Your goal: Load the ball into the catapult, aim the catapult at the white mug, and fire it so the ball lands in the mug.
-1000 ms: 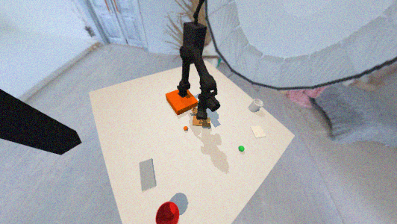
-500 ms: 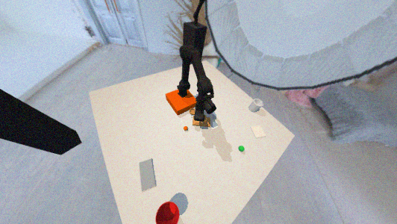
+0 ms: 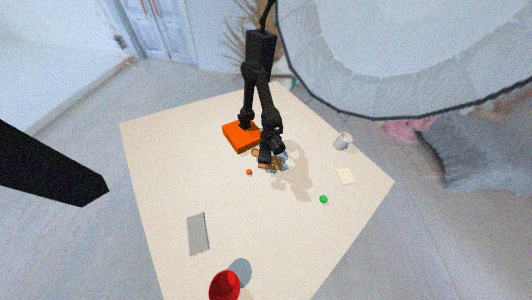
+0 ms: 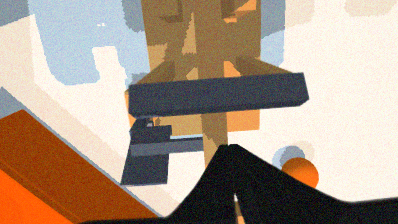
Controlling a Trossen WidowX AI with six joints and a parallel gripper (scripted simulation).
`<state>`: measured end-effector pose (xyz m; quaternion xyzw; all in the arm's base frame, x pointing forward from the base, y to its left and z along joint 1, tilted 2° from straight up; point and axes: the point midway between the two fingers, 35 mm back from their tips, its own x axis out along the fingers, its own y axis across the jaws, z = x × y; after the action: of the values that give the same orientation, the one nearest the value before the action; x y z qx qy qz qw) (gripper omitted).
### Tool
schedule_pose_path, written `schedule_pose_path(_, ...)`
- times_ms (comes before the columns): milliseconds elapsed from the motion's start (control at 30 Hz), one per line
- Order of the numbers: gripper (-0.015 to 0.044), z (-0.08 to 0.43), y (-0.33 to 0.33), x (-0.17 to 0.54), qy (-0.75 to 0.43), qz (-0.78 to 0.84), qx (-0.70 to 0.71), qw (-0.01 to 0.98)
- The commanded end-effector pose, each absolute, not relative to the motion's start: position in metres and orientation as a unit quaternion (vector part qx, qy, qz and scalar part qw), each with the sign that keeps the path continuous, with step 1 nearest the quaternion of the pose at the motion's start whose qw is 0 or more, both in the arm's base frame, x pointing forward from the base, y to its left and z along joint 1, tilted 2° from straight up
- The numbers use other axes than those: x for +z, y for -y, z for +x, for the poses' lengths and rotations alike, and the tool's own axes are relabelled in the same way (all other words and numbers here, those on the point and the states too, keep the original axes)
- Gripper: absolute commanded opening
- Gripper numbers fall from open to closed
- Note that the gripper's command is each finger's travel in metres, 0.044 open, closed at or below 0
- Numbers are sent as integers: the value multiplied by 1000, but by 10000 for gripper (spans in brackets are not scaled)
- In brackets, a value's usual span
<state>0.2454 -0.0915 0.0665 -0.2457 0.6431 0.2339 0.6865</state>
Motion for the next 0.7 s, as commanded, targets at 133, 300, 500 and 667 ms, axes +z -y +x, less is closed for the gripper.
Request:
schedule_pose_path(133,0,240,95,53,-646,-245,235,683)
schedule_pose_path(300,0,239,96,45,-647,-245,235,683)
schedule_pose_path(500,0,238,97,37,-647,-245,235,683)
schedule_pose_path(667,0,238,97,30,-647,-245,235,683)
